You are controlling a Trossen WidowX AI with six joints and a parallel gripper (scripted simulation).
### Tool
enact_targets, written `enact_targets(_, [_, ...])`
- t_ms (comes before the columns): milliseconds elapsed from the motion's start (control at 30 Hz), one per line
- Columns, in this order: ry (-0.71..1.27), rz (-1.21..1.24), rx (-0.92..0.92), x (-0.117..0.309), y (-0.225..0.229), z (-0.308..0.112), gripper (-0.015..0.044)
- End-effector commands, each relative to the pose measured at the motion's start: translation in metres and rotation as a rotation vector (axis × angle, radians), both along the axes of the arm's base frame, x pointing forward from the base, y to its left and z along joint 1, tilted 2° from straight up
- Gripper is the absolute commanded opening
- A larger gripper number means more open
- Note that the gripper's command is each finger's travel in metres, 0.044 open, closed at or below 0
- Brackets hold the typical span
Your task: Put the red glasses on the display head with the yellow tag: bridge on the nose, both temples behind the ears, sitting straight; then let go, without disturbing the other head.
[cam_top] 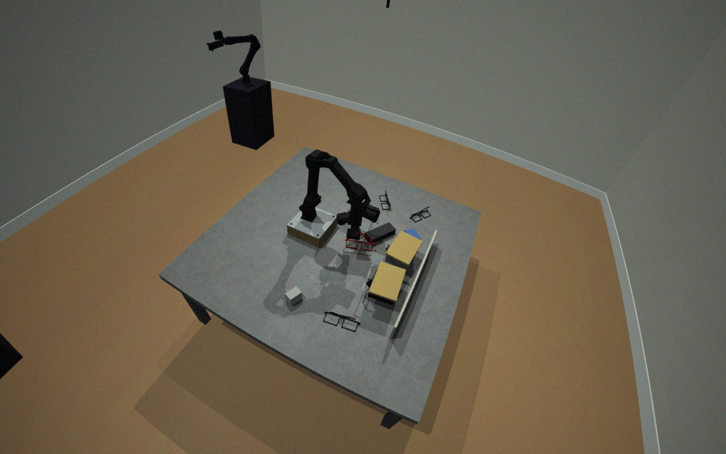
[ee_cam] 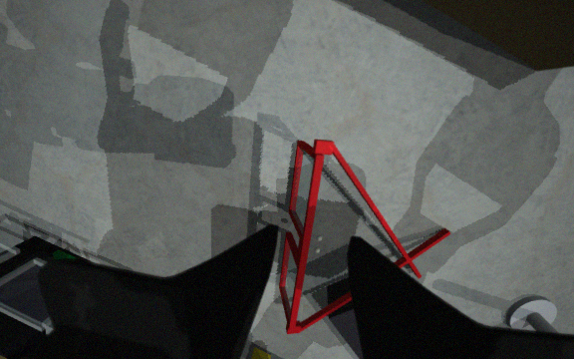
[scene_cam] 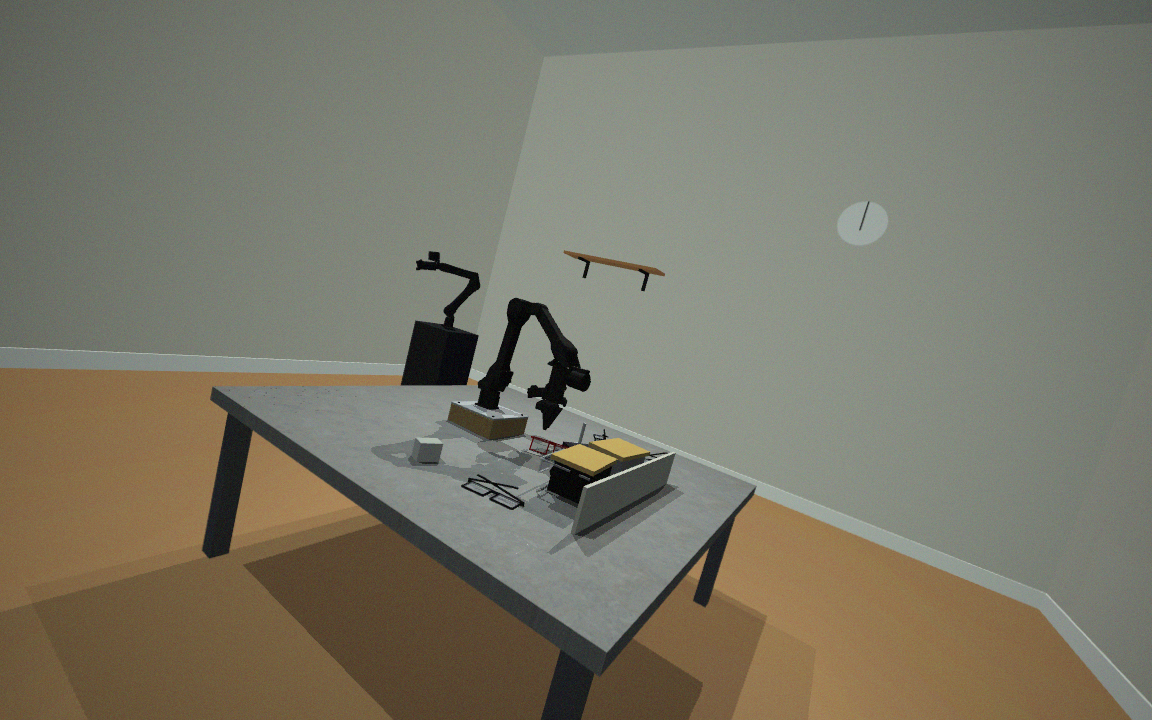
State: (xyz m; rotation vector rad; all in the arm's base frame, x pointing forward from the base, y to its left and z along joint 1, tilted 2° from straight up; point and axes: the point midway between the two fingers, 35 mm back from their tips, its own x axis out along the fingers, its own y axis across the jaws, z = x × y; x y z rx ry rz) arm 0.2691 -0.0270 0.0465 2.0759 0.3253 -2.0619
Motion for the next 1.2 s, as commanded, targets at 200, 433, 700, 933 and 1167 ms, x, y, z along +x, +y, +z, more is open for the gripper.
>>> enact_targets(200, [0.008,-0.009,0.008,-0.001,0.001,-0.001,0.012])
enact_targets(433, [0.008,-0.009,0.008,0.0,0.0,-0.01,0.012])
enact_targets(700, [0.008,-0.009,0.008,0.001,-0.001,-0.023,0.012])
enact_targets(933, [0.008,-0.009,0.008,0.002,-0.002,-0.035,0.012])
enact_targets(1167, [0.008,-0.009,0.008,0.002,-0.002,-0.046,0.012])
